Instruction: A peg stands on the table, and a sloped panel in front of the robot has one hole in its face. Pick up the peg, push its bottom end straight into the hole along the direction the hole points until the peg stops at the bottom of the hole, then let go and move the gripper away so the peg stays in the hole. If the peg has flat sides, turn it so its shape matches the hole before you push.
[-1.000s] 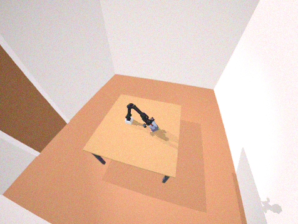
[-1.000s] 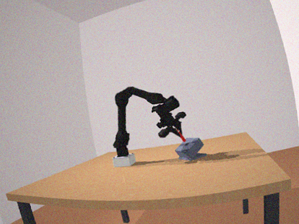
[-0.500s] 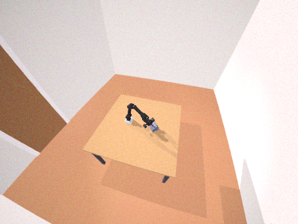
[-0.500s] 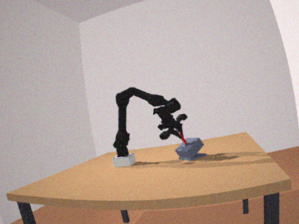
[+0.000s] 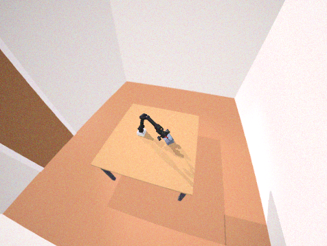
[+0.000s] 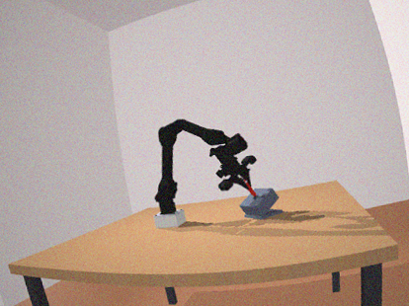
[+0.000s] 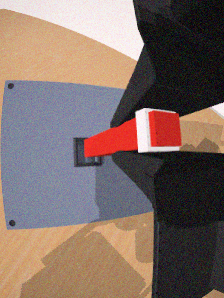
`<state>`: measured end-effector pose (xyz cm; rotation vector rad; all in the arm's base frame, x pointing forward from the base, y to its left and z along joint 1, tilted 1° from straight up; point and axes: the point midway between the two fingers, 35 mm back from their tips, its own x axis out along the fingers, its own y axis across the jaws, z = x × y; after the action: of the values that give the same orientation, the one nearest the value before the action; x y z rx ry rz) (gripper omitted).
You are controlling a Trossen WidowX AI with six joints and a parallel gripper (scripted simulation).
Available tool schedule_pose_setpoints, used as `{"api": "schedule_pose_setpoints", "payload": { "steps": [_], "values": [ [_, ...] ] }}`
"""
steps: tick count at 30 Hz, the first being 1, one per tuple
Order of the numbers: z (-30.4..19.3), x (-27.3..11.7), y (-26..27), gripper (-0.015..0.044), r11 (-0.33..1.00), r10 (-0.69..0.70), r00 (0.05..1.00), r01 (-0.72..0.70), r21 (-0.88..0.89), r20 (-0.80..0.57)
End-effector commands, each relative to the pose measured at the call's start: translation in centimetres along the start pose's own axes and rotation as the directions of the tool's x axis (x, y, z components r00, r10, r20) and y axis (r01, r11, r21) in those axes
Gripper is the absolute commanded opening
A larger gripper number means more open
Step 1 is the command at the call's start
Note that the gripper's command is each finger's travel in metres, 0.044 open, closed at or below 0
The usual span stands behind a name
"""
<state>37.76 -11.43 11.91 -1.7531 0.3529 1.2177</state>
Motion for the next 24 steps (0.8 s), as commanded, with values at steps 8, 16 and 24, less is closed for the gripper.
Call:
{"api": "schedule_pose_setpoints", "payload": {
  "steps": [8,16,24],
  "values": [
    [0.08,0.47,0.14,0.0000,1.000,0.000,1.000,0.000,0.001,0.000],
    [0.11,0.76,0.15,0.0000,1.000,0.000,1.000,0.000,0.001,0.000],
    [0.11,1.12,0.14,0.0000,1.000,0.000,1.000,0.000,0.001,0.000]
  ]
}}
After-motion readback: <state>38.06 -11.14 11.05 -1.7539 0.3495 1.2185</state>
